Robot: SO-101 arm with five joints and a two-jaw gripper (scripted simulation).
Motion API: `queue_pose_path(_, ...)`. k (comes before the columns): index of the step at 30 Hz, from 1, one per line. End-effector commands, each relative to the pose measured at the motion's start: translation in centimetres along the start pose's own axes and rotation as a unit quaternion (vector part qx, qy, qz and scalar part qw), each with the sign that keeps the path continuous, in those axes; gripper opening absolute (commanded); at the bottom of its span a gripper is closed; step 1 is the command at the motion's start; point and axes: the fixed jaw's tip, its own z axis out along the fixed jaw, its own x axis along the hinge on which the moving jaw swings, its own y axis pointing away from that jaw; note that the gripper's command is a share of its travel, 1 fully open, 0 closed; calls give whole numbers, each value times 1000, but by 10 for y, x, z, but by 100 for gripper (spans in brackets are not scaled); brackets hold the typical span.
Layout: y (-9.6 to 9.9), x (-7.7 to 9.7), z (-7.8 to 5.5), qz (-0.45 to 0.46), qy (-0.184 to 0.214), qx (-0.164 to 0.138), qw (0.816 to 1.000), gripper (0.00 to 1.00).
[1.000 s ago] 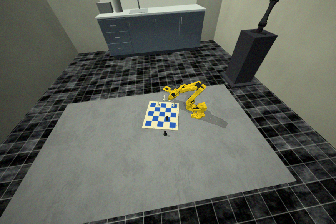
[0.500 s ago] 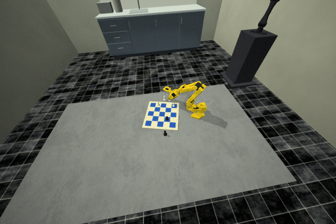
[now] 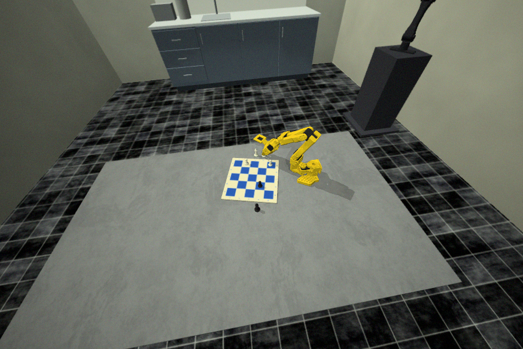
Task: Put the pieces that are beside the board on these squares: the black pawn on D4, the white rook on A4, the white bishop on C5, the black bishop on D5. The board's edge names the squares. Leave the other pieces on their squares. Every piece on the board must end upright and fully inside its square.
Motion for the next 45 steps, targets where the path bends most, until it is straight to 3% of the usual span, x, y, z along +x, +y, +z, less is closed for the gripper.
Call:
queue_pose_path(1, -2, 6, 2, 1, 11, 2, 1000, 11)
queue_pose_path(22, -2, 6, 2, 1, 11, 2, 1000, 0)
queue_pose_path(45, -2, 6, 2, 1, 11, 2, 1000, 0)
